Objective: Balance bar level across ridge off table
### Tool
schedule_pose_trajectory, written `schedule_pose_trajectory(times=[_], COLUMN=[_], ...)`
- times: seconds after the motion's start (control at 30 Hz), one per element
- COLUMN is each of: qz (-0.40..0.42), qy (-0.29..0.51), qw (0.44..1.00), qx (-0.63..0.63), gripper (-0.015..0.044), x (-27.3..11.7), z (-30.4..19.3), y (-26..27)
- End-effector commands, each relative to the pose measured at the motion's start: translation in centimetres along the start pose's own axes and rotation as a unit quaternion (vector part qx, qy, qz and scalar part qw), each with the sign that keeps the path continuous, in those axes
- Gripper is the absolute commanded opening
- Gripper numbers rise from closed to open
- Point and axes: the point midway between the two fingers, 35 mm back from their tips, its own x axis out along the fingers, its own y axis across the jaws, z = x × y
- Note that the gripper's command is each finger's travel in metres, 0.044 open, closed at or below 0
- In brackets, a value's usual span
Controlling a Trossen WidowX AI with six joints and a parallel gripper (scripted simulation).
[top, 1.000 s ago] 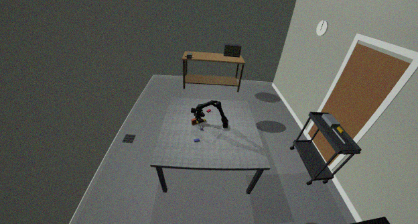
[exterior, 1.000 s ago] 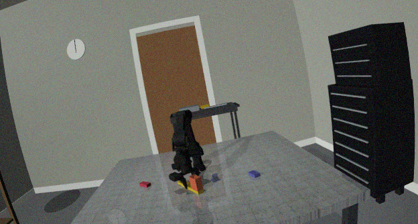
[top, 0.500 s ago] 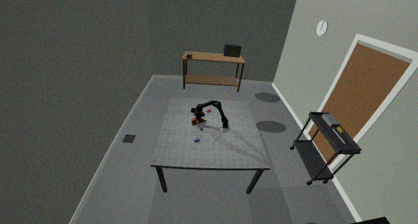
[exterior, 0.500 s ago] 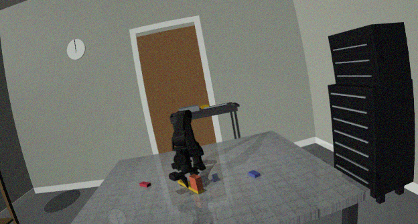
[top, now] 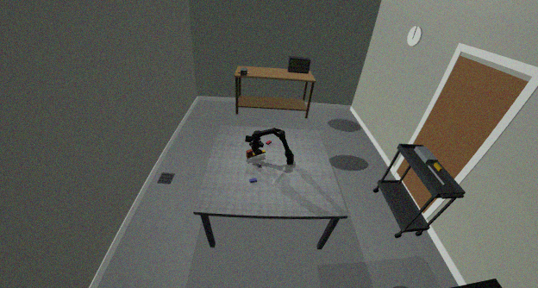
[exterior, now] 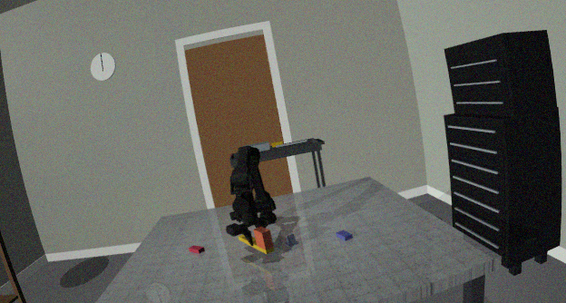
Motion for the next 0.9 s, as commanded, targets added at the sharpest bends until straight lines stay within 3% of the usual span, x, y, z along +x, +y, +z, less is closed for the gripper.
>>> schedule_pose_trajectory(times=[0.0, 0.53, 0.87], qz=[0.004, 0.004, 0.002], qy=[0.004, 0.004, 0.004], qw=[1.000, 1.000, 1.000], qx=[0.001, 0.002, 0.025], gripper=[0.0000, 0.0000, 0.0000], x=[-1.3, -5.0, -5.2], z=[-0.1, 0.2, -0.2], y=[0.1, -0.2, -3.9])
